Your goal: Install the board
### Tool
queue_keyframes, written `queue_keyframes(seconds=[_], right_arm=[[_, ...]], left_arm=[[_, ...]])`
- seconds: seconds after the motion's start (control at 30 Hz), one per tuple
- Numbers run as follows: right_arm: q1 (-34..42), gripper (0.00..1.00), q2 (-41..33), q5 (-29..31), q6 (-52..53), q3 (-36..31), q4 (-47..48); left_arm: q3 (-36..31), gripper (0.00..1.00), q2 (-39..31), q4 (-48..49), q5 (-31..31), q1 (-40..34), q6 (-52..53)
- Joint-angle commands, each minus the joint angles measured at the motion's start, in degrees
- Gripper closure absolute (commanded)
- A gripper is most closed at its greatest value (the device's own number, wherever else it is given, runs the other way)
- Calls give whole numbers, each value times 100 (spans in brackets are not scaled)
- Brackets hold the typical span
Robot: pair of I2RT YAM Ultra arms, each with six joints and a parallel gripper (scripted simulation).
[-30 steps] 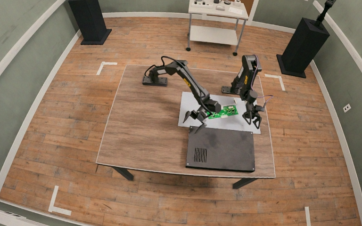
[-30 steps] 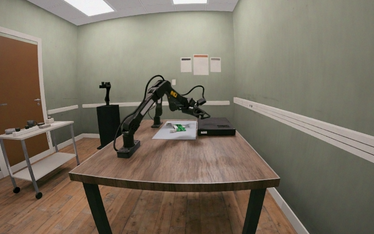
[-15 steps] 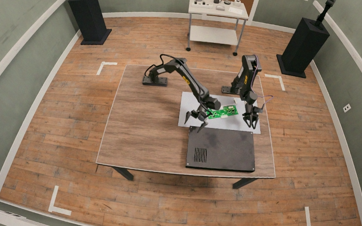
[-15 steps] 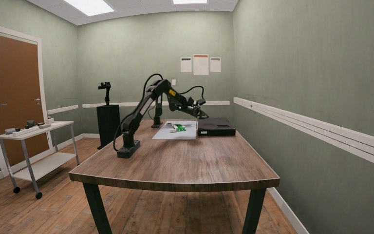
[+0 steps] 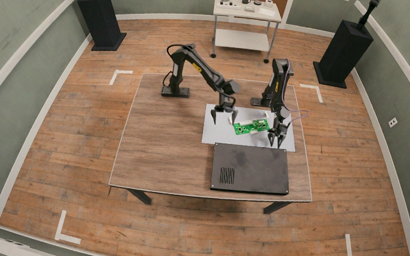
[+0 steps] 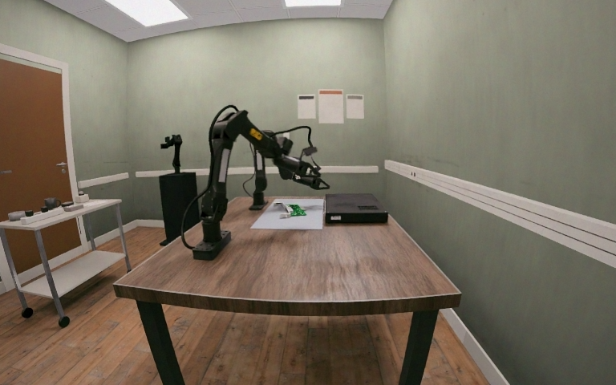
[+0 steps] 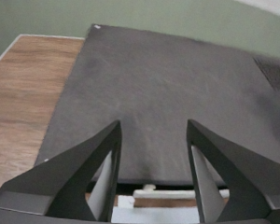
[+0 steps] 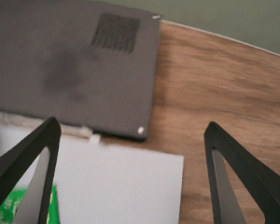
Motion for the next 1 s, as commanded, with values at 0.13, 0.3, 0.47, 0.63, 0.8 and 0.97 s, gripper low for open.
queue_keyframes(seconds=[0.13, 0.3, 0.47, 0.63, 0.8, 0.97], right_arm=[[303, 0, -1437, -1472, -766, -1596, 1349], [354, 0, -2037, -2056, -1037, -2296, 1879], [576, 0, -2977, -2828, -1318, -3312, 2412], [720, 0, -3772, -3481, -1568, -4177, 2909], [805, 0, -4273, -3933, -1729, -4734, 3244], [889, 0, -4759, -4436, -1900, -5304, 3625]], left_arm=[[368, 53, -583, -1905, 295, -286, 1422], [534, 53, -790, -2757, 356, -406, 1980], [649, 53, -1100, -3778, 537, -600, 2913], [813, 53, -1380, -4876, 698, -771, 3798], [963, 53, -1543, -5729, 812, -894, 4472], [1162, 53, -1683, -6790, 943, -1043, 5317]])
